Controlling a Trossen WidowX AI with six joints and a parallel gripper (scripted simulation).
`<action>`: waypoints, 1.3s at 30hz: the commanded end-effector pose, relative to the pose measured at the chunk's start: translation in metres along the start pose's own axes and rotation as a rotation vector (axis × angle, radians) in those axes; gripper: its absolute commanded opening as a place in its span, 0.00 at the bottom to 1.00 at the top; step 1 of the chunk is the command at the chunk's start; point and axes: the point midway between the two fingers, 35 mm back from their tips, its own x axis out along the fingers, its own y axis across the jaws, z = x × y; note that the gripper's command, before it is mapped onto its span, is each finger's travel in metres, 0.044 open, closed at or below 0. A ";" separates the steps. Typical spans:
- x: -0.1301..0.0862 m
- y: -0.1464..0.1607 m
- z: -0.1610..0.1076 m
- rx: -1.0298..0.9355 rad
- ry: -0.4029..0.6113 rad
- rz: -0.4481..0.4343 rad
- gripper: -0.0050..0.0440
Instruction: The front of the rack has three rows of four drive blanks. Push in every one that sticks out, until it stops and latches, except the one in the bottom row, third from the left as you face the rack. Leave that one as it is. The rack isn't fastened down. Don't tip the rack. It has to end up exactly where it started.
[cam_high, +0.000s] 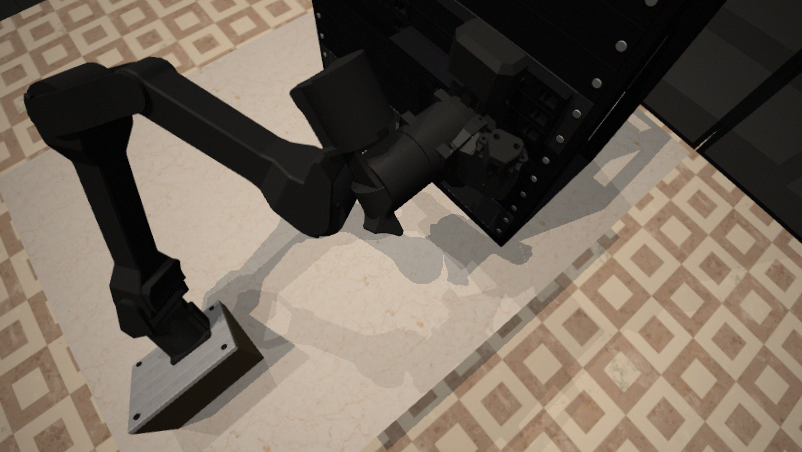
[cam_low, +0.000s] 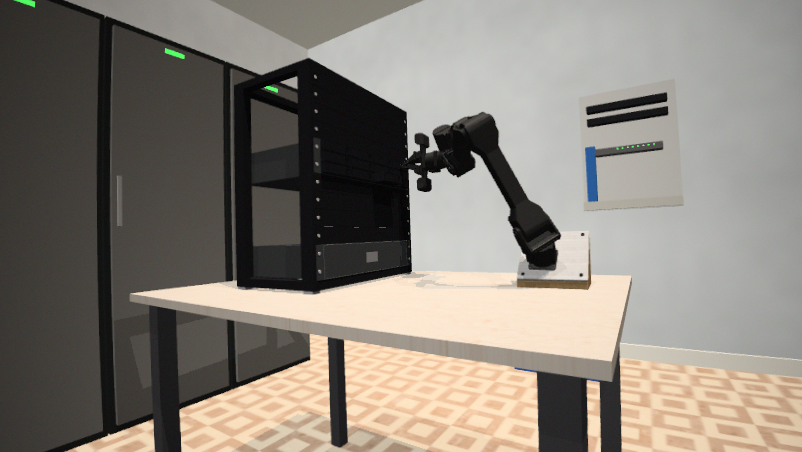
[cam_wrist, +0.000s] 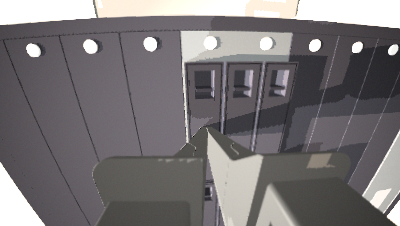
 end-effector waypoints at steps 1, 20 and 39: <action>0.005 0.014 -0.005 -0.029 0.000 0.034 0.10; -0.018 0.014 -0.005 -0.029 0.000 0.034 0.10; -0.075 0.012 -0.006 -0.029 0.000 0.034 0.10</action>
